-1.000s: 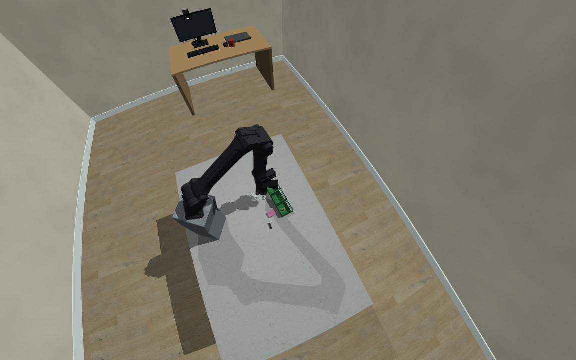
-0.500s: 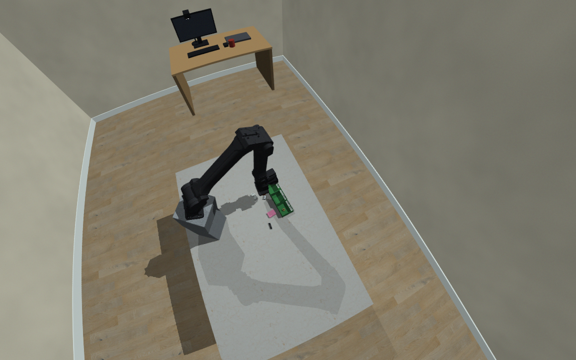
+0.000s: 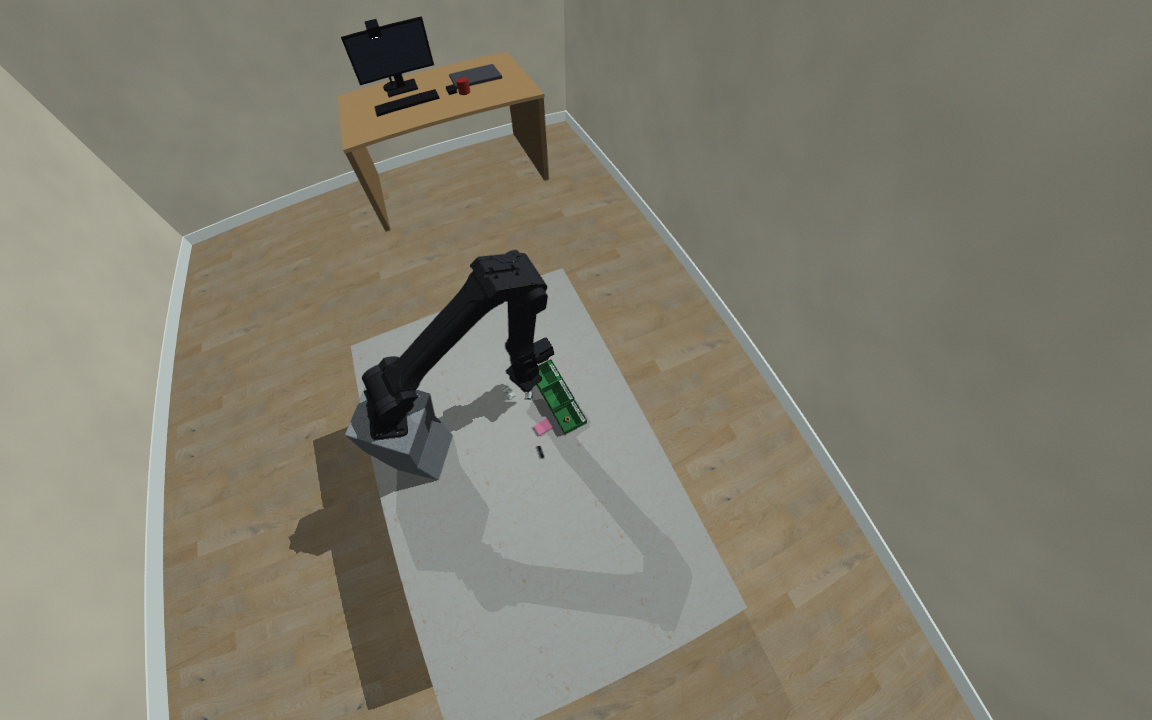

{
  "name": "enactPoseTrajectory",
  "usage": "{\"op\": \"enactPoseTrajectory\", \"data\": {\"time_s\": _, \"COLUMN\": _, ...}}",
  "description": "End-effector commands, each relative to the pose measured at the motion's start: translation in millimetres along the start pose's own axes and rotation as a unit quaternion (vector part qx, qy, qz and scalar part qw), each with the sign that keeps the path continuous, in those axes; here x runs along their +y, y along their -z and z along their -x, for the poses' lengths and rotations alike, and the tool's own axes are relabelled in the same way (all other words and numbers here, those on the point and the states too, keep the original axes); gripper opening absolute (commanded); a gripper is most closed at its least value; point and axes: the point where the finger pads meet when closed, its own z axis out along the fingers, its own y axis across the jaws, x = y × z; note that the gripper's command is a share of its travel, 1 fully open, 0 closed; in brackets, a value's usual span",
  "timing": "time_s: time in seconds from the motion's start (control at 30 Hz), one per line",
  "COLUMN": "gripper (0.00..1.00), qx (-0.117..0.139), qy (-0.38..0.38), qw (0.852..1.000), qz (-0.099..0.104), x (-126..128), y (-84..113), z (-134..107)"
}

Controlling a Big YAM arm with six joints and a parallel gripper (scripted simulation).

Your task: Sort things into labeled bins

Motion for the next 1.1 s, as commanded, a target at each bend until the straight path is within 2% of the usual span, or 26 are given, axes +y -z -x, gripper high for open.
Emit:
{"op": "enactPoseTrajectory", "data": {"time_s": 0.0, "gripper": 0.29, "qx": -0.008, "qy": 0.078, "qw": 0.997, "qz": -0.003, "x": -11.8, "y": 6.1, "z": 11.1}}
{"op": "enactPoseTrajectory", "data": {"time_s": 0.33, "gripper": 0.29, "qx": -0.014, "qy": 0.221, "qw": 0.975, "qz": -0.006, "x": -12.9, "y": 8.4, "z": 12.2}}
{"op": "enactPoseTrajectory", "data": {"time_s": 0.4, "gripper": 0.29, "qx": -0.014, "qy": 0.221, "qw": 0.975, "qz": -0.006, "x": -12.9, "y": 8.4, "z": 12.2}}
{"op": "enactPoseTrajectory", "data": {"time_s": 0.43, "gripper": 0.29, "qx": -0.017, "qy": 0.257, "qw": 0.966, "qz": -0.007, "x": -12.9, "y": 8.4, "z": 12.1}}
{"op": "enactPoseTrajectory", "data": {"time_s": 0.53, "gripper": 0.29, "qx": -0.023, "qy": 0.293, "qw": 0.956, "qz": -0.010, "x": -13.0, "y": 8.7, "z": 12.2}}
{"op": "enactPoseTrajectory", "data": {"time_s": 1.07, "gripper": 0.29, "qx": -0.022, "qy": 0.295, "qw": 0.955, "qz": -0.009, "x": -9.4, "y": 8.1, "z": 12.1}}
